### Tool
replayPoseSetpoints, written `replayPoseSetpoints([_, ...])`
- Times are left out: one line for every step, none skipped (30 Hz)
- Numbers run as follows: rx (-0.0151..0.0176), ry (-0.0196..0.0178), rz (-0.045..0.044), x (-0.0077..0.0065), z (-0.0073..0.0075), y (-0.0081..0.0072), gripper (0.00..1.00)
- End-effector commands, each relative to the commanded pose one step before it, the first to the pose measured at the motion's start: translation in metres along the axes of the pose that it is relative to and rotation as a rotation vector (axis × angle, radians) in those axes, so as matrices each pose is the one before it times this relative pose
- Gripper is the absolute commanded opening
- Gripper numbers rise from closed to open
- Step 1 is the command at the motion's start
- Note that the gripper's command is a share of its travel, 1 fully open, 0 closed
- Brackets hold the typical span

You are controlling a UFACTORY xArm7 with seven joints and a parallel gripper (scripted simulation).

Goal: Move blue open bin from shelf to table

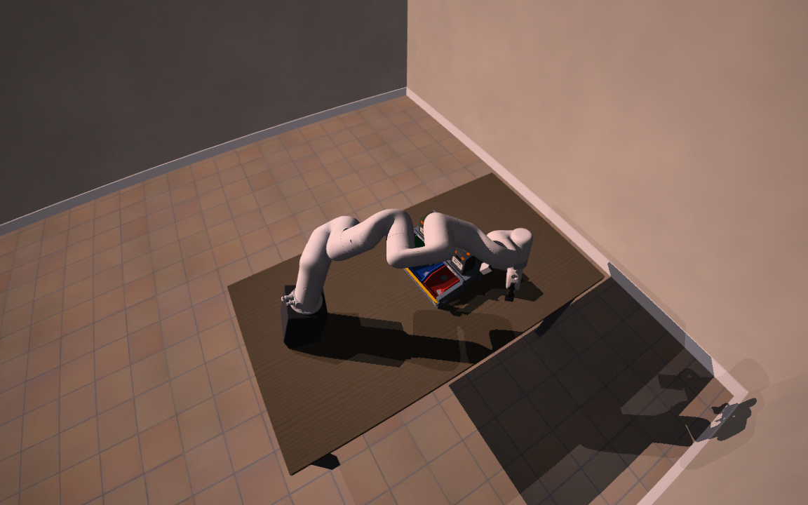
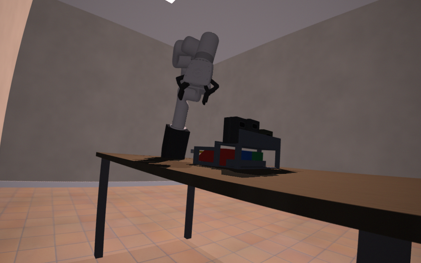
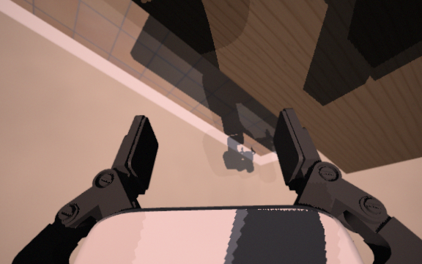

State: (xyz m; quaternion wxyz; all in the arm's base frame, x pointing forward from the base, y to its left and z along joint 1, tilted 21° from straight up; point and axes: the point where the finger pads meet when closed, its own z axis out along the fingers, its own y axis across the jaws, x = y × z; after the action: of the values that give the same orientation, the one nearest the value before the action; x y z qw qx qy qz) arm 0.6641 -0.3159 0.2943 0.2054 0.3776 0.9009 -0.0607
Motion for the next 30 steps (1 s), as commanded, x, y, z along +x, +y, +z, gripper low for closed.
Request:
replayPoseSetpoints([0.00321,0.00955,-0.00120,0.00328,0.00108,-0.00147,1.00])
replayPoseSetpoints([0.00000,0.00000,0.00000,0.00000,0.00000,0.00000,1.00])
replayPoseSetpoints([0.00000,0.00000,0.00000,0.00000,0.00000,0.00000,1.00])
replayPoseSetpoints([0.00000,0.00000,0.00000,0.00000,0.00000,0.00000,1.00])
replayPoseSetpoints([0.00000,0.00000,0.00000,0.00000,0.00000,0.00000,1.00])
replayPoseSetpoints([0.00000,0.00000,0.00000,0.00000,0.00000,0.00000,1.00])
replayPoseSetpoints([0.00000,0.00000,0.00000,0.00000,0.00000,0.00000,1.00])
replayPoseSetpoints([0.00000,0.00000,0.00000,0.00000,0.00000,0.00000,1.00])
replayPoseSetpoints([0.00096,0.00263,-0.00035,-0.00030,-0.00894,-0.00192,1.00])
replayPoseSetpoints([-0.00024,-0.00068,0.00008,-0.00136,-0.01078,-0.00171,1.00])
replayPoseSetpoints([-0.00024,-0.00068,0.00008,-0.00137,-0.01078,-0.00171,1.00])
replayPoseSetpoints([-0.00024,-0.00068,0.00008,-0.00138,-0.01078,-0.00171,1.00])
replayPoseSetpoints([-0.00024,-0.00068,0.00008,-0.00139,-0.01078,-0.00171,1.00])
replayPoseSetpoints([0.00000,0.00000,0.00000,0.00000,0.00000,0.00000,1.00])
replayPoseSetpoints([0.00000,0.00000,0.00000,0.00000,0.00000,0.00000,1.00])
replayPoseSetpoints([0.00000,0.00000,0.00000,0.00000,0.00000,0.00000,1.00])
replayPoseSetpoints([0.00000,0.00000,0.00000,0.00000,0.00000,0.00000,1.00])
replayPoseSetpoints([0.00000,0.00000,0.00000,0.00000,0.00000,0.00000,1.00])
replayPoseSetpoints([0.00000,0.00000,0.00000,0.00000,0.00000,0.00000,1.00])
replayPoseSetpoints([0.00000,0.00000,0.00000,0.00000,0.00000,0.00000,1.00])
replayPoseSetpoints([0.00000,0.00000,0.00000,0.00000,0.00000,0.00000,1.00])
replayPoseSetpoints([0.00000,0.00000,0.00000,0.00000,0.00000,0.00000,1.00])
replayPoseSetpoints([0.00000,0.00000,0.00000,0.00000,0.00000,0.00000,1.00])
replayPoseSetpoints([0.00000,0.00000,0.00000,0.00000,0.00000,0.00000,1.00])
replayPoseSetpoints([0.00000,0.00000,0.00000,0.00000,0.00000,0.00000,1.00])
replayPoseSetpoints([0.00093,0.00253,-0.00028,0.00711,0.00272,-0.00801,1.00])
replayPoseSetpoints([-0.00022,-0.00064,0.00006,0.00619,0.00095,-0.00779,1.00])
replayPoseSetpoints([-0.00022,-0.00064,0.00006,0.00619,0.00095,-0.00779,1.00])
replayPoseSetpoints([-0.00022,-0.00064,0.00006,0.00619,0.00094,-0.00780,1.00])
replayPoseSetpoints([-0.00022,-0.00064,0.00006,0.00619,0.00094,-0.00780,1.00])
